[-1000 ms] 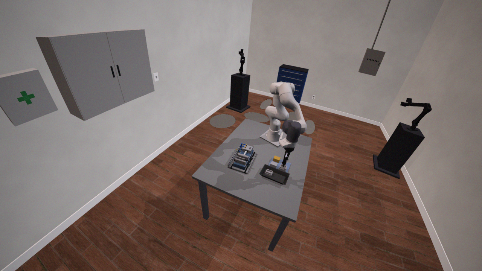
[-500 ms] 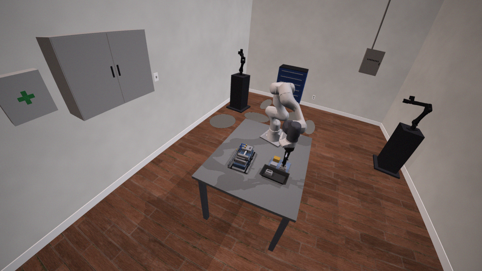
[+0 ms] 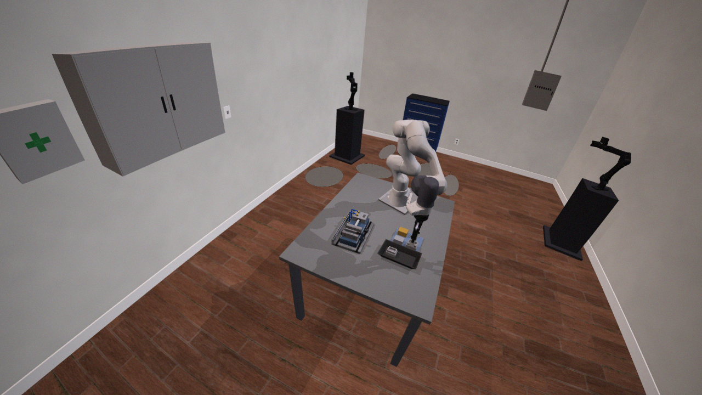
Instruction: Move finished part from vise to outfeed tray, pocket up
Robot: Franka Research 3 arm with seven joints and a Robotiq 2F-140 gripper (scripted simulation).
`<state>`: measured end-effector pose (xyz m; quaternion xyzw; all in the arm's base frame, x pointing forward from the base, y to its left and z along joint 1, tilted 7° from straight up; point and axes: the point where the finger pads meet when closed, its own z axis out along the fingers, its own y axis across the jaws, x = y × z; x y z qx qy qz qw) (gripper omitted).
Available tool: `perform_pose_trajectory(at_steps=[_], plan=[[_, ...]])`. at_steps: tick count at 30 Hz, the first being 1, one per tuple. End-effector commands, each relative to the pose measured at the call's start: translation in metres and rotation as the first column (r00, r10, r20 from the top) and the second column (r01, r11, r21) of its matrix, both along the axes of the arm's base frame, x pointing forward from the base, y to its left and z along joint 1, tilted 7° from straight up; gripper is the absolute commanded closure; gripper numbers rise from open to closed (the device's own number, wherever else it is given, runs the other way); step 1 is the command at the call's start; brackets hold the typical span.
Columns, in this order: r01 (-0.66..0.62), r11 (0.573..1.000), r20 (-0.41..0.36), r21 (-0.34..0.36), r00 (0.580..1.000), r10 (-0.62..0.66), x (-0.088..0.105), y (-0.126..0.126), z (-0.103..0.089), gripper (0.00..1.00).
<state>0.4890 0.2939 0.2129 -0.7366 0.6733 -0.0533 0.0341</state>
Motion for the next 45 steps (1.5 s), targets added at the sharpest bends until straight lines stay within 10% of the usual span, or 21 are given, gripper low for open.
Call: perform_pose_trajectory(at_steps=[1, 45], plan=[[-0.001, 1.000, 0.004, -0.001, 1.000, 0.001, 0.000, 0.002, 0.001, 1.00], [-0.002, 1.000, 0.004, -0.001, 1.000, 0.002, 0.007, 0.001, -0.056, 1.00]])
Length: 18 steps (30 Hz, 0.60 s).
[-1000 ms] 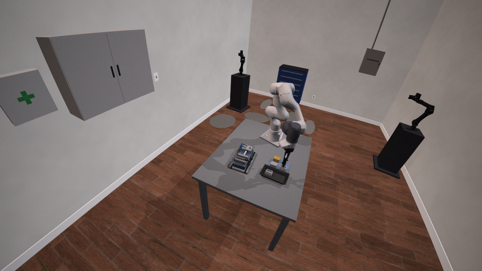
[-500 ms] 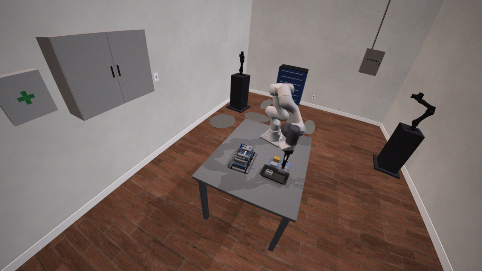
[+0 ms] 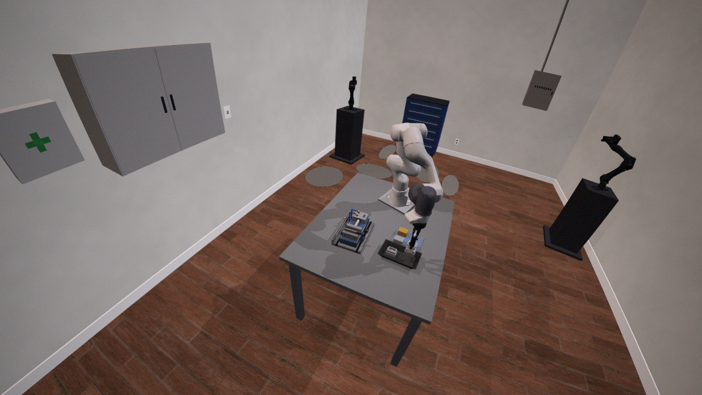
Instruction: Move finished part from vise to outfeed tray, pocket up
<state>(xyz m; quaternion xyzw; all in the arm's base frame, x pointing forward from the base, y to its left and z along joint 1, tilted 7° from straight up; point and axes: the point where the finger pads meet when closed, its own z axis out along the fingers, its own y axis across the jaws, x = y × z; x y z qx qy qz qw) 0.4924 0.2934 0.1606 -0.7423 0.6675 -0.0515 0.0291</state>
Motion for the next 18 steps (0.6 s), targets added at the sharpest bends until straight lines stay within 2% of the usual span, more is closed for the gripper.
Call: perform_pose_trajectory(at_steps=[1, 18], plan=[[0.013, 1.000, 0.014, 0.005, 1.000, -0.013, 0.004, 0.002, -0.006, 1.00], [0.013, 1.000, 0.014, 0.005, 1.000, -0.013, 0.007, 0.001, -0.030, 1.00]])
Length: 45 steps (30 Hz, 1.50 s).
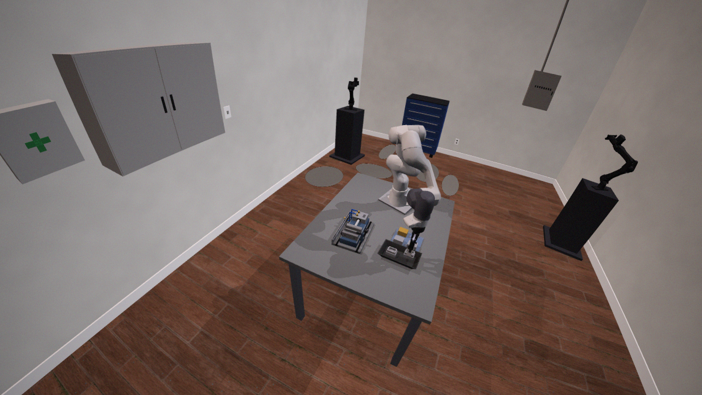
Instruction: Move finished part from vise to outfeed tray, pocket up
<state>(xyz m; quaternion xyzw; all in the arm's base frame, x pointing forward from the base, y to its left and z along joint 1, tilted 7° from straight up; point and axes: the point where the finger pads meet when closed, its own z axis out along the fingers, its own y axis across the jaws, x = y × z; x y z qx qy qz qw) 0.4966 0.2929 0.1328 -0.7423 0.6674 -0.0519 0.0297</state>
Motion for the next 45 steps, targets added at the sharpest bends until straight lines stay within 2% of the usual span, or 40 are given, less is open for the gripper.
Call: perform_pose_trajectory(at_steps=[1, 18, 45], plan=[[0.014, 1.000, 0.012, 0.005, 1.000, -0.014, 0.003, 0.002, -0.004, 1.00], [0.014, 1.000, 0.012, 0.005, 1.000, -0.014, 0.005, 0.001, -0.015, 1.00], [0.014, 1.000, 0.012, 0.005, 1.000, -0.014, 0.005, 0.001, -0.016, 1.00]])
